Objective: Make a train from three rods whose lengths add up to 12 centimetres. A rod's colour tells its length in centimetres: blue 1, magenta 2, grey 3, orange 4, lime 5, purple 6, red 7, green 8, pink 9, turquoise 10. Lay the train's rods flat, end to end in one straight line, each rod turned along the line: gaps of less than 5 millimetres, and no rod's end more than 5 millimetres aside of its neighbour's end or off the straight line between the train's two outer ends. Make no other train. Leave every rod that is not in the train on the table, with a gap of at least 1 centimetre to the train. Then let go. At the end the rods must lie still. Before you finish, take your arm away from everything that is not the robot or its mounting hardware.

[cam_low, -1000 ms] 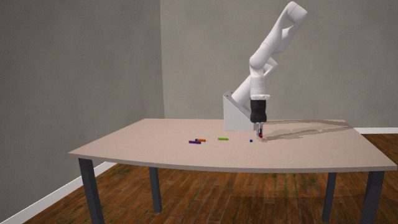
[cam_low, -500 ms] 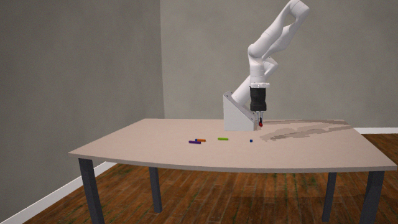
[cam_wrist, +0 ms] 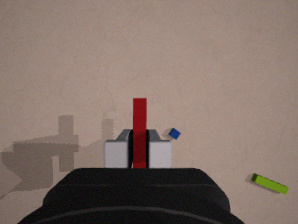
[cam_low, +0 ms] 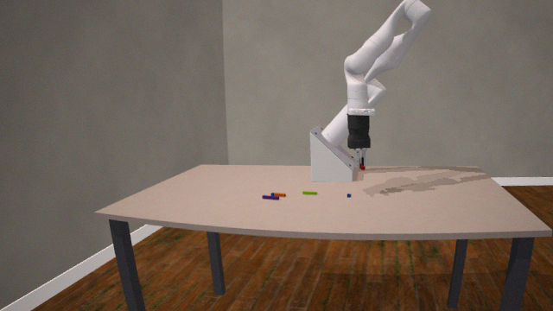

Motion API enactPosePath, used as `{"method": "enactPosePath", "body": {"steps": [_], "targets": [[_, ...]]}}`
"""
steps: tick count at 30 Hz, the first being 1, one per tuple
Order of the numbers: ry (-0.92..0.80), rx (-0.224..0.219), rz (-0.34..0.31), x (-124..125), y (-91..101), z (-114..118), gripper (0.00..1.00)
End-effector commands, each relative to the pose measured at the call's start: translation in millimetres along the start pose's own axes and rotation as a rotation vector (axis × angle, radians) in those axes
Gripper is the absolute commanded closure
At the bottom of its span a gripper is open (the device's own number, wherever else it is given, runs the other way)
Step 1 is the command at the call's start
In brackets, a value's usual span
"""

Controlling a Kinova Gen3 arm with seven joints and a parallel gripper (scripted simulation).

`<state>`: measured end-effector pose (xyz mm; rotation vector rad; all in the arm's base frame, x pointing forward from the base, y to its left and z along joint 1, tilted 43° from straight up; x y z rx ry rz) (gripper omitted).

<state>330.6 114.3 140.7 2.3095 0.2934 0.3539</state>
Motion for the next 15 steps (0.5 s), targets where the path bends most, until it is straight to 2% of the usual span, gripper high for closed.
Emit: {"method": "enactPosePath", "body": {"steps": [1, 15], "targets": [[0.0, -0.001, 0.002, 0.4, 0.8, 0.1, 0.76], [0.048, -0.001, 0.0, 2.5, 1.2, 8.7, 0.76]]}}
Point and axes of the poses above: the point where the finger pads meet when closed, its own y axis back along the fingers, its own z axis across the jaws, x = y × z, the point moved 9 cm from there along y, back along the fingers, and after that the axes turned 2 degrees about -y, right-handed, at the moved point
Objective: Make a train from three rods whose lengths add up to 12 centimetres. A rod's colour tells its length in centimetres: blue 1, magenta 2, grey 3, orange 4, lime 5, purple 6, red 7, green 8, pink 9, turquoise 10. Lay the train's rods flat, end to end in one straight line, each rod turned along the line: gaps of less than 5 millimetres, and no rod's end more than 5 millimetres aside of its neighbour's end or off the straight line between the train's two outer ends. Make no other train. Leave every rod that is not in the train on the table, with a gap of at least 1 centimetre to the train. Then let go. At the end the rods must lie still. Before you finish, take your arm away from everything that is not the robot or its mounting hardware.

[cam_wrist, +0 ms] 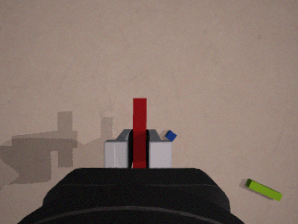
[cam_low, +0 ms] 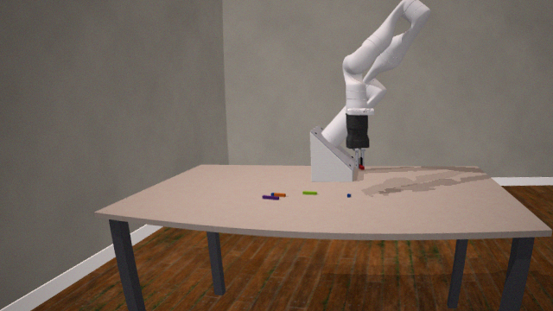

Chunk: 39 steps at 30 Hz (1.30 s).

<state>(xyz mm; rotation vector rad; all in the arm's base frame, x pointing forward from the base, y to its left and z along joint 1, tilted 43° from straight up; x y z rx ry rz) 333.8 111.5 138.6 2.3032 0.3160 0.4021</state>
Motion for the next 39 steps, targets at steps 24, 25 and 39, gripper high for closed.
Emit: {"method": "enactPosePath", "body": {"steps": [24, 25, 39], "targets": [[0.653, 0.002, -0.005, -8, 3.9, 133, 0.76], [0.687, 0.002, -0.005, -10, 3.9, 140, 0.76], [0.992, -0.002, 0.0, -37, 1.4, 205, 0.76]]}}
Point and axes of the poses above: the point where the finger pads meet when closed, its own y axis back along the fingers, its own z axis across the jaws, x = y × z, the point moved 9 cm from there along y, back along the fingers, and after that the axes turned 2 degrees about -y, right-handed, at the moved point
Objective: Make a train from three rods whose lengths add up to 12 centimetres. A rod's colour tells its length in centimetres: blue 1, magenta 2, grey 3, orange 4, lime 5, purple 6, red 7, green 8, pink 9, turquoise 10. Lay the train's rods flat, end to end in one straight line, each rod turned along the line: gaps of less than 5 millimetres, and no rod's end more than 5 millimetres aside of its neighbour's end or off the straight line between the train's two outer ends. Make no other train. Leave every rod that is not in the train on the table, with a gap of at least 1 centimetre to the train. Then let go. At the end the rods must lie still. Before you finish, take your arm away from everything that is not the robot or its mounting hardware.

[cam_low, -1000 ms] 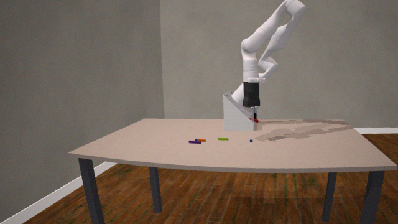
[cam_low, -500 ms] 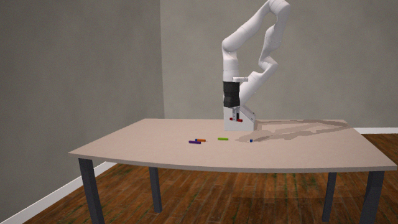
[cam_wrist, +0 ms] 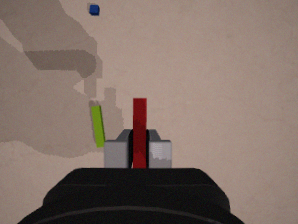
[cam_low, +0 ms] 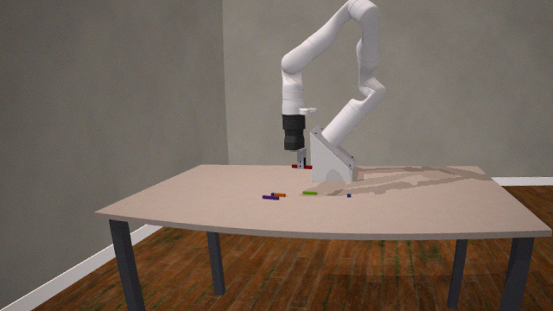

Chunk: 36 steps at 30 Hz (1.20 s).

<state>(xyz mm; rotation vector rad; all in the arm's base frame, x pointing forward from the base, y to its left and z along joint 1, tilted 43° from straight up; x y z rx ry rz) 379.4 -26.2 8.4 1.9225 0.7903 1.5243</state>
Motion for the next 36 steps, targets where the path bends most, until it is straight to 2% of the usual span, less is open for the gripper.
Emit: {"method": "enactPosePath", "body": {"steps": [1, 8, 27, 36], "targets": [[0.009, -0.003, 0.009, -18, -2.4, 1, 0.76], [0.054, -0.005, 0.009, -28, -3.3, 2, 0.76], [0.056, -0.005, 0.009, -29, -3.8, 2, 0.76], [0.057, -0.004, 0.011, -29, -21.6, 2, 0.76]]}}
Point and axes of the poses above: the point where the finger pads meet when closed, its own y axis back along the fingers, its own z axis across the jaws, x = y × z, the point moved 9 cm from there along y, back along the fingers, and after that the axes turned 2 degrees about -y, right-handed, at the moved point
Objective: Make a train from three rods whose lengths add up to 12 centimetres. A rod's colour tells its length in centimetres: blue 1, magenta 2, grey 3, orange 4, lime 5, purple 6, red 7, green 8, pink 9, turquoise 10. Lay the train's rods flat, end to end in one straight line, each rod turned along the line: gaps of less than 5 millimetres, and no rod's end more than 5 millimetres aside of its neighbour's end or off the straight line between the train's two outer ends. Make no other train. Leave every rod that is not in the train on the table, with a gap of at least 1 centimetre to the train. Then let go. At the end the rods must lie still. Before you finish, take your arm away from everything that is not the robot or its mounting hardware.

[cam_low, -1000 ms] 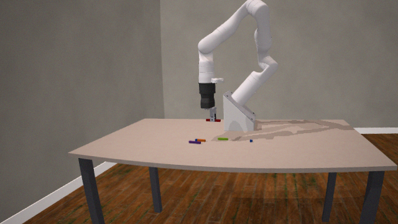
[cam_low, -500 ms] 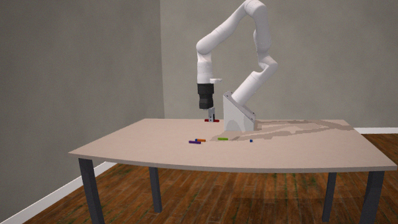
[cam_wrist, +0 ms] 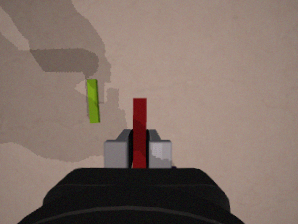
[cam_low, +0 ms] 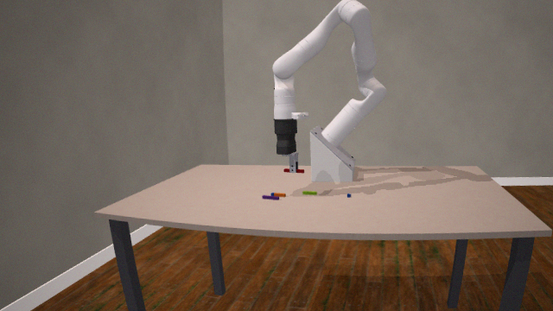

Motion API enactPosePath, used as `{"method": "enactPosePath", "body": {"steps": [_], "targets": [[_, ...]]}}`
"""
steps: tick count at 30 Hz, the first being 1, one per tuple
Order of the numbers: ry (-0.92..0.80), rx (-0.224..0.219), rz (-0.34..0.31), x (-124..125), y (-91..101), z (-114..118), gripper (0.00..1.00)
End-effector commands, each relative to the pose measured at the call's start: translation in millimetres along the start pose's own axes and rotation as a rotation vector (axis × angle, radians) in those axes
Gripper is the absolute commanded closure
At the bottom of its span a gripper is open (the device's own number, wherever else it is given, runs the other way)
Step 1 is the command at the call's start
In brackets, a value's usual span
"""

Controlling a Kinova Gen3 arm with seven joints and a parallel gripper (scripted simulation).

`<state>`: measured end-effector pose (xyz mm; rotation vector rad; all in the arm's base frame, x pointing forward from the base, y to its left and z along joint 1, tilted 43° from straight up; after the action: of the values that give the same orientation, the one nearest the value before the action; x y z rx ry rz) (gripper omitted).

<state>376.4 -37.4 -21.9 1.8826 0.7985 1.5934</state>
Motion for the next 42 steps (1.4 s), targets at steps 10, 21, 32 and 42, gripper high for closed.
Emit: {"method": "enactPosePath", "body": {"steps": [10, 21, 32, 42], "targets": [[-0.002, 0.007, 0.003, 0, -40.5, -1, 0.76], [-0.002, 0.007, 0.003, 0, -74.2, -1, 0.76], [-0.002, 0.007, 0.003, 0, -76.2, -1, 0.76], [-0.002, 0.007, 0.003, 0, -76.2, -1, 0.76]]}}
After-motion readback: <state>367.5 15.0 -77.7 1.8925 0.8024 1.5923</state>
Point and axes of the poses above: the point where the finger pads meet when closed, its own y axis back along the fingers, its own z axis across the jaws, x = y × z, the point moved 9 cm from there along y, back along the fingers, and after that the axes turned 2 degrees about -y, right-handed, at the moved point
